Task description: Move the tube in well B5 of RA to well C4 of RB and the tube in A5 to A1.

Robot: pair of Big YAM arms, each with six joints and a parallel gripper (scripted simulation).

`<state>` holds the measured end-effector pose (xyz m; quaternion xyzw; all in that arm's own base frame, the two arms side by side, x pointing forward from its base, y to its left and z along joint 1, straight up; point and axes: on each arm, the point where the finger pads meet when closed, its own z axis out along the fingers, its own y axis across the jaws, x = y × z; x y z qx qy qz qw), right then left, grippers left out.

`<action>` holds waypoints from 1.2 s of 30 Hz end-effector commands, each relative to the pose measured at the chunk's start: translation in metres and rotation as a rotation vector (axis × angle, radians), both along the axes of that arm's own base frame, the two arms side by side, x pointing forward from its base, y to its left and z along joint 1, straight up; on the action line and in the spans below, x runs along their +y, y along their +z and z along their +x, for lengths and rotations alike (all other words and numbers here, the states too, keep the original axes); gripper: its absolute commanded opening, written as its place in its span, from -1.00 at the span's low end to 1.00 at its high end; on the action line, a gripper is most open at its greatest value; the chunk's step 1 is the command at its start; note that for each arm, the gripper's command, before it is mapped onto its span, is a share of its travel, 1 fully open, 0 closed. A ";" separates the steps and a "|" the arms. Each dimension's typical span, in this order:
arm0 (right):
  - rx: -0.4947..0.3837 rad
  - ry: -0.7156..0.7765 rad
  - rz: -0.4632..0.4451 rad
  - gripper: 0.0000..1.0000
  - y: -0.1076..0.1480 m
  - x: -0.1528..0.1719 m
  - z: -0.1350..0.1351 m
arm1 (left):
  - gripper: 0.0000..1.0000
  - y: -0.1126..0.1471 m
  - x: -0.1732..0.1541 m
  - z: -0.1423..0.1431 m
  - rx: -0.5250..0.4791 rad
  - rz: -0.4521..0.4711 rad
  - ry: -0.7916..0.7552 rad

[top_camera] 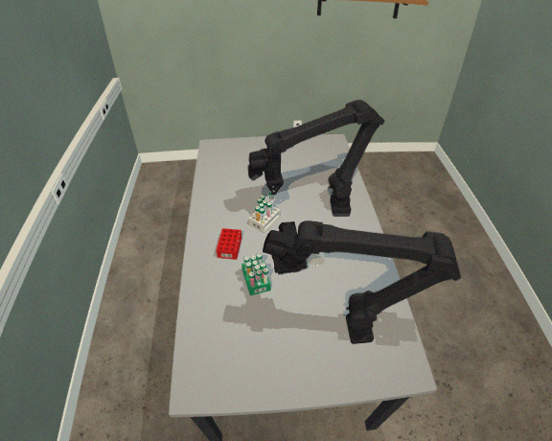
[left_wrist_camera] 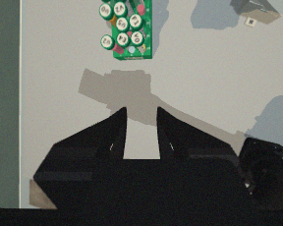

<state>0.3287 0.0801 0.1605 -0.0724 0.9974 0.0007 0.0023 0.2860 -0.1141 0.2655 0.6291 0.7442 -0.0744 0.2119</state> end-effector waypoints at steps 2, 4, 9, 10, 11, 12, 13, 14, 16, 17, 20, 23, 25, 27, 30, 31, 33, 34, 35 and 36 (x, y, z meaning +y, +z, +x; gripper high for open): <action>-0.003 0.004 0.000 -1.00 -0.004 0.007 0.004 | -0.40 0.016 -0.001 0.007 -0.037 -0.008 0.000; -0.014 0.005 0.002 -1.00 -0.001 0.008 0.008 | -0.40 0.016 -0.001 0.007 -0.037 -0.008 0.000; -0.001 0.005 -0.001 -1.00 -0.007 0.007 0.003 | -0.40 0.016 -0.001 0.007 -0.037 -0.008 0.000; -0.031 0.004 0.007 -1.00 0.006 0.010 0.015 | -0.40 0.016 -0.001 0.007 -0.037 -0.008 0.000; -0.035 0.005 0.008 -1.00 0.006 0.010 0.016 | -0.40 0.016 -0.001 0.007 -0.037 -0.008 0.000; -0.031 0.005 0.007 -1.00 0.004 0.010 0.014 | -0.40 0.016 -0.001 0.007 -0.037 -0.008 0.000; -0.026 0.005 0.006 -1.00 0.001 0.009 0.012 | -0.40 0.016 -0.001 0.007 -0.037 -0.008 0.000; -0.020 0.005 0.004 -1.00 -0.002 0.008 0.010 | -0.40 0.016 -0.001 0.007 -0.037 -0.008 0.000; -0.006 0.005 0.001 -1.00 -0.007 0.007 0.006 | -0.40 0.016 -0.001 0.007 -0.037 -0.008 0.000; 0.001 0.005 -0.001 -1.00 -0.010 0.006 0.003 | -0.40 0.016 -0.001 0.007 -0.037 -0.008 0.000; -0.015 0.005 0.003 -1.00 -0.005 0.008 0.009 | -0.40 0.016 -0.001 0.007 -0.037 -0.008 0.000; -0.002 0.005 0.000 -1.00 -0.011 0.007 0.004 | -0.40 0.016 -0.001 0.007 -0.037 -0.008 0.000; -0.002 0.005 -0.001 -1.00 -0.012 0.007 0.004 | -0.40 0.016 -0.001 0.007 -0.037 -0.008 0.000; -0.026 0.005 0.006 -1.00 -0.001 0.009 0.013 | -0.40 0.016 -0.001 0.007 -0.037 -0.008 0.000; -0.018 0.005 0.003 -1.00 -0.007 0.008 0.010 | -0.40 0.016 -0.001 0.007 -0.037 -0.008 0.000; -0.011 0.005 0.002 -1.00 -0.010 0.008 0.007 | -0.40 0.016 -0.001 0.007 -0.037 -0.008 0.000; 0.003 0.005 -0.002 -1.00 -0.016 0.006 0.002 | -0.40 0.016 -0.001 0.007 -0.037 -0.008 0.000; 0.002 0.005 -0.002 -1.00 -0.016 0.006 0.002 | -0.40 0.016 -0.001 0.007 -0.037 -0.008 0.000; -0.006 0.005 0.000 -1.00 -0.012 0.007 0.005 | -0.40 0.016 -0.001 0.007 -0.037 -0.008 0.000; -0.017 0.005 0.003 -1.00 -0.009 0.008 0.009 | -0.40 0.016 -0.001 0.007 -0.037 -0.008 0.000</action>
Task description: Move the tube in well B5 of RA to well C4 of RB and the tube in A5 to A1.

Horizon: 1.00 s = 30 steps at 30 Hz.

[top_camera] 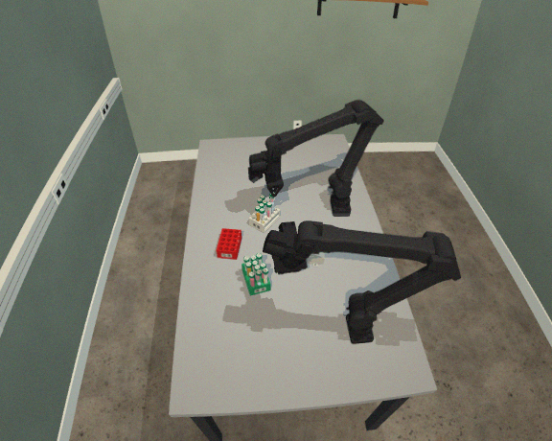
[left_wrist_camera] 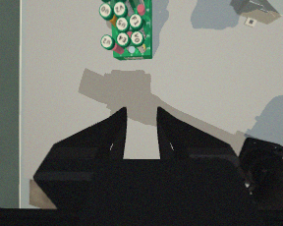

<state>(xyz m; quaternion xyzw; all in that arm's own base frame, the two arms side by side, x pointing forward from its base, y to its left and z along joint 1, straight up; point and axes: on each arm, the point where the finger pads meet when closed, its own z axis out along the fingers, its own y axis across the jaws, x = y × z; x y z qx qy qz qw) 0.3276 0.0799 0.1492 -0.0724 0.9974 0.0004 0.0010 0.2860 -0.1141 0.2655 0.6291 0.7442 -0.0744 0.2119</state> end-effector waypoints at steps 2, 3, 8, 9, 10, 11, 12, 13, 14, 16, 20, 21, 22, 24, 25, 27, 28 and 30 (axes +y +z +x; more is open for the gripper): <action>-0.013 0.005 0.002 -1.00 -0.001 0.008 0.008 | -0.40 0.016 -0.001 0.007 -0.037 -0.008 0.000; -0.006 0.005 0.000 -1.00 -0.004 0.007 0.005 | -0.40 0.016 -0.001 0.007 -0.037 -0.008 0.000; -0.033 0.005 0.007 -1.00 0.006 0.010 0.015 | -0.40 0.016 -0.001 0.007 -0.037 -0.008 0.000; -0.035 0.005 0.008 -1.00 0.005 0.010 0.016 | -0.40 0.016 -0.001 0.007 -0.037 -0.008 0.000; -0.030 0.005 0.007 -1.00 0.003 0.009 0.014 | -0.40 0.016 -0.001 0.007 -0.037 -0.008 0.000; -0.024 0.005 0.005 -1.00 0.001 0.009 0.012 | -0.40 0.016 -0.001 0.007 -0.037 -0.008 0.000; -0.018 0.005 0.004 -1.00 -0.002 0.008 0.010 | -0.40 0.016 -0.001 0.007 -0.037 -0.008 0.000; -0.012 0.005 0.002 -1.00 -0.005 0.008 0.007 | -0.40 0.016 -0.001 0.007 -0.037 -0.008 0.000; -0.004 0.005 0.000 -1.00 -0.008 0.007 0.005 | -0.40 0.016 -0.001 0.007 -0.037 -0.008 0.000; -0.005 0.005 0.000 -1.00 -0.008 0.007 0.005 | -0.40 0.016 -0.001 0.007 -0.037 -0.008 0.000; -0.004 0.005 0.000 -1.00 -0.010 0.007 0.004 | -0.40 0.016 -0.001 0.007 -0.037 -0.008 0.000; -0.003 0.005 0.000 -1.00 -0.010 0.007 0.004 | -0.40 0.016 -0.001 0.007 -0.037 -0.008 0.000; -0.008 0.005 0.001 -1.00 -0.009 0.007 0.006 | -0.40 0.016 -0.001 0.007 -0.037 -0.008 0.000; -0.008 0.005 0.001 -1.00 -0.009 0.007 0.006 | -0.40 0.016 -0.001 0.007 -0.037 -0.008 0.000; -0.025 0.005 0.005 -1.00 -0.003 0.009 0.012 | -0.40 0.016 -0.001 0.007 -0.037 -0.008 0.000; -0.009 0.012 0.001 -1.00 -0.010 0.007 0.006 | -0.40 0.016 -0.001 0.007 -0.037 -0.008 0.000; -0.001 0.014 -0.001 -1.00 -0.013 0.005 0.003 | -0.40 0.016 -0.001 0.007 -0.037 -0.008 0.000; -0.005 0.014 0.000 -1.00 -0.011 0.003 0.006 | -0.40 0.016 -0.001 0.007 -0.037 -0.008 0.000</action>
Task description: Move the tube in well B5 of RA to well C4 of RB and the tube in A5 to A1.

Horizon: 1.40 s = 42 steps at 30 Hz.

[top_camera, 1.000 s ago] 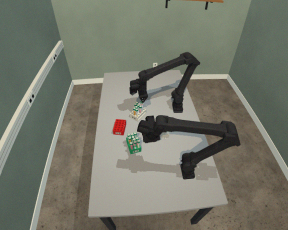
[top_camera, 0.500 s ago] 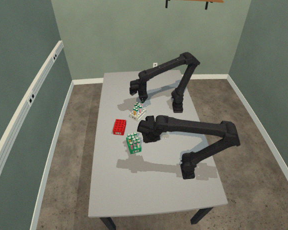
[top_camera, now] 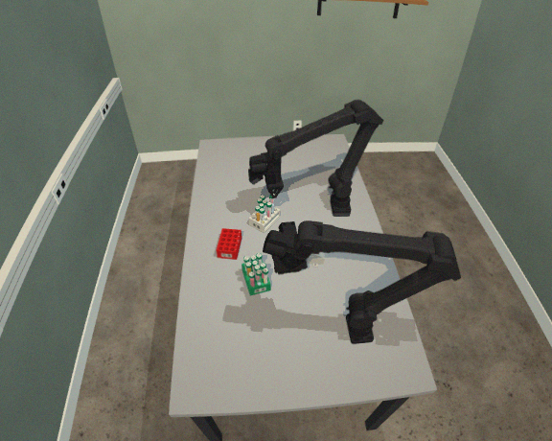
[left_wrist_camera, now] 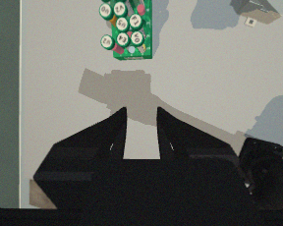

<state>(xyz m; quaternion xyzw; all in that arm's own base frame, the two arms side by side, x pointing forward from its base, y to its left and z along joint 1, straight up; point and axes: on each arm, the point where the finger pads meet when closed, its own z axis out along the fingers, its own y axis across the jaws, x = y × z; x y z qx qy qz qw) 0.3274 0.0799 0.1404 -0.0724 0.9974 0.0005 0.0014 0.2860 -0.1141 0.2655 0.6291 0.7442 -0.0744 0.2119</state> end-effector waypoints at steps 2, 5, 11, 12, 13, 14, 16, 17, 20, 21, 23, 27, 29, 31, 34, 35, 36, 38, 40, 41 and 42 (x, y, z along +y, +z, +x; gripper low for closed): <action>-0.015 0.010 0.002 -1.00 0.000 0.001 0.010 | -0.40 0.016 -0.001 0.007 -0.037 -0.008 0.000; 0.001 0.003 -0.001 -1.00 -0.007 -0.004 0.005 | -0.40 0.016 -0.001 0.007 -0.037 -0.008 0.000; -0.007 0.003 0.000 -1.00 -0.007 -0.005 0.008 | -0.40 0.016 -0.001 0.007 -0.037 -0.008 0.000; -0.004 0.003 0.000 -1.00 -0.008 -0.006 0.007 | -0.40 0.016 -0.001 0.007 -0.037 -0.008 0.000; 0.000 0.003 -0.001 -1.00 -0.010 -0.006 0.006 | -0.40 0.016 -0.001 0.007 -0.037 -0.008 0.000; -0.002 0.003 -0.001 -1.00 -0.010 -0.006 0.006 | -0.40 0.016 -0.001 0.007 -0.037 -0.008 0.000; -0.015 0.003 0.002 -1.00 -0.006 -0.006 0.011 | -0.40 0.016 -0.001 0.007 -0.037 -0.008 0.000; -0.009 0.003 0.001 -1.00 -0.009 -0.006 0.009 | -0.40 0.016 -0.001 0.007 -0.037 -0.008 0.000; -0.005 0.003 0.000 -1.00 -0.012 -0.007 0.007 | -0.40 0.016 -0.001 0.007 -0.037 -0.008 0.000; -0.016 0.003 0.002 -1.00 -0.008 -0.006 0.012 | -0.40 0.016 -0.001 0.007 -0.037 -0.008 0.000; -0.008 0.003 0.000 -1.00 -0.012 -0.007 0.009 | -0.40 0.016 -0.001 0.007 -0.037 -0.008 0.000; -0.010 0.003 0.001 -1.00 -0.013 -0.007 0.009 | -0.40 0.016 -0.001 0.007 -0.037 -0.008 0.000; -0.014 0.000 0.002 -1.00 -0.011 -0.007 0.011 | -0.40 0.016 -0.001 0.007 -0.037 -0.008 0.000; 0.001 0.002 -0.001 -1.00 -0.018 -0.009 0.005 | -0.40 0.016 -0.001 0.007 -0.037 -0.008 0.000; -0.012 0.002 0.001 -1.00 -0.015 -0.008 0.010 | -0.40 0.016 -0.001 0.007 -0.037 -0.008 0.000; -0.014 0.002 0.002 -1.00 -0.015 -0.008 0.011 | -0.40 0.016 -0.001 0.007 -0.037 -0.008 0.000; -0.007 0.002 0.000 -1.00 -0.018 -0.008 0.008 | -0.40 0.016 -0.001 0.007 -0.037 -0.008 0.000; 0.001 0.002 -0.001 -1.00 -0.022 -0.009 0.005 | -0.40 0.016 -0.001 0.007 -0.037 -0.008 0.000; -0.015 0.002 0.002 -1.00 -0.017 -0.008 0.012 | -0.40 0.016 -0.001 0.007 -0.037 -0.008 0.000; -0.013 0.002 0.001 -1.00 -0.019 -0.008 0.010 | -0.40 0.016 -0.001 0.007 -0.037 -0.008 0.000; -0.004 0.002 0.000 -1.00 -0.022 -0.009 0.007 | -0.40 0.016 -0.001 0.007 -0.037 -0.008 0.000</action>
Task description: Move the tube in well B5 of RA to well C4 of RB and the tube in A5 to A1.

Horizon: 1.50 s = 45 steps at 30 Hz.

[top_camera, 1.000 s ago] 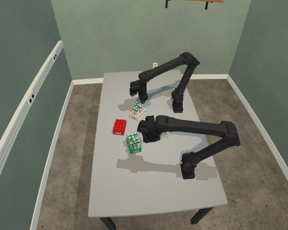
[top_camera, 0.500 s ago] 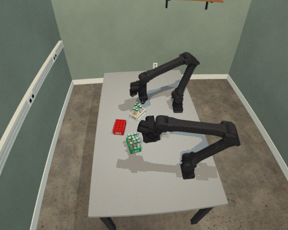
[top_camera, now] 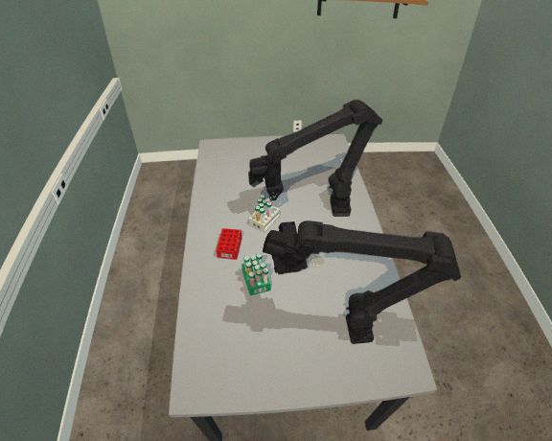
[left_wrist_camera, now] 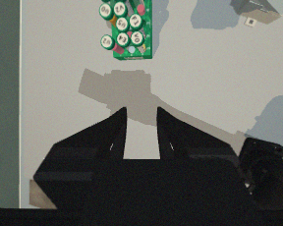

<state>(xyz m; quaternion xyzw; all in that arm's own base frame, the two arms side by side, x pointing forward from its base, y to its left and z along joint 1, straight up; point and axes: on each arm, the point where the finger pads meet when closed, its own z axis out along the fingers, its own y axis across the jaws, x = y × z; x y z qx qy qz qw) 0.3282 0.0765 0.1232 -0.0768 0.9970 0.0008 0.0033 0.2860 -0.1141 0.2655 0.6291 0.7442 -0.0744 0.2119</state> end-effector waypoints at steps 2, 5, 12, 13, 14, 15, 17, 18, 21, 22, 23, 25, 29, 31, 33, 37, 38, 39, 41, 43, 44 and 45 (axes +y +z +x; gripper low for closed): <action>0.005 -0.007 -0.002 -1.00 -0.007 -0.006 0.004 | -0.40 0.016 -0.001 0.007 -0.037 -0.008 0.000; -0.039 -0.008 0.007 -1.00 0.008 -0.003 0.022 | -0.40 0.016 -0.001 0.007 -0.037 -0.008 0.000; 0.000 -0.007 -0.001 -1.00 -0.010 -0.006 0.006 | -0.40 0.016 -0.001 0.007 -0.037 -0.008 0.000; -0.009 -0.007 0.000 -1.00 -0.008 -0.005 0.010 | -0.40 0.016 -0.001 0.007 -0.037 -0.008 0.000; -0.009 -0.008 0.001 -1.00 -0.008 -0.005 0.010 | -0.40 0.016 -0.001 0.007 -0.037 -0.008 0.000; -0.001 -0.008 -0.001 -1.00 -0.011 -0.006 0.007 | -0.40 0.016 -0.001 0.007 -0.037 -0.008 0.000; 0.005 -0.008 -0.002 -1.00 -0.014 -0.006 0.004 | -0.40 0.016 -0.001 0.007 -0.037 -0.008 0.000; -0.004 -0.008 0.000 -1.00 -0.012 -0.006 0.008 | -0.40 0.016 -0.001 0.007 -0.037 -0.008 0.000; -0.021 -0.008 0.003 -1.00 -0.006 -0.004 0.015 | -0.40 0.016 -0.001 0.007 -0.037 -0.008 0.000; -0.014 -0.008 0.002 -1.00 -0.009 -0.005 0.012 | -0.40 0.016 -0.001 0.007 -0.037 -0.008 0.000; -0.007 -0.008 0.000 -1.00 -0.012 -0.005 0.009 | -0.40 0.016 -0.001 0.007 -0.037 -0.008 0.000; 0.005 -0.008 -0.002 -1.00 -0.017 -0.006 0.004 | -0.40 0.016 -0.001 0.007 -0.037 -0.008 0.000; -0.004 -0.009 0.000 -1.00 -0.016 -0.005 0.008 | -0.40 0.016 -0.001 0.007 -0.037 -0.008 0.000; 0.003 -0.009 -0.002 -1.00 -0.020 -0.006 0.005 | -0.40 0.016 -0.001 0.007 -0.037 -0.008 0.000; -0.013 -0.010 0.001 -1.00 -0.015 -0.005 0.011 | -0.40 0.016 -0.001 0.007 -0.037 -0.008 0.000; 0.001 -0.010 -0.001 -1.00 -0.021 -0.006 0.006 | -0.40 0.016 -0.001 0.007 -0.037 -0.008 0.000; -0.013 -0.011 0.002 -1.00 -0.015 -0.004 0.012 | -0.40 0.016 -0.001 0.007 -0.037 -0.008 0.000; -0.013 -0.011 0.002 -1.00 -0.017 -0.004 0.011 | -0.40 0.016 -0.001 0.007 -0.037 -0.008 0.000; 0.003 -0.012 -0.002 -1.00 -0.024 -0.006 0.005 | -0.40 0.016 -0.001 0.007 -0.037 -0.008 0.000; -0.004 -0.011 0.000 -1.00 -0.022 -0.005 0.008 | -0.40 0.016 -0.001 0.007 -0.037 -0.008 0.000; -0.011 -0.012 0.001 -1.00 -0.020 -0.005 0.010 | -0.40 0.016 -0.001 0.007 -0.037 -0.008 0.000; -0.006 -0.012 0.000 -1.00 -0.022 -0.005 0.009 | -0.40 0.016 -0.001 0.007 -0.037 -0.008 0.000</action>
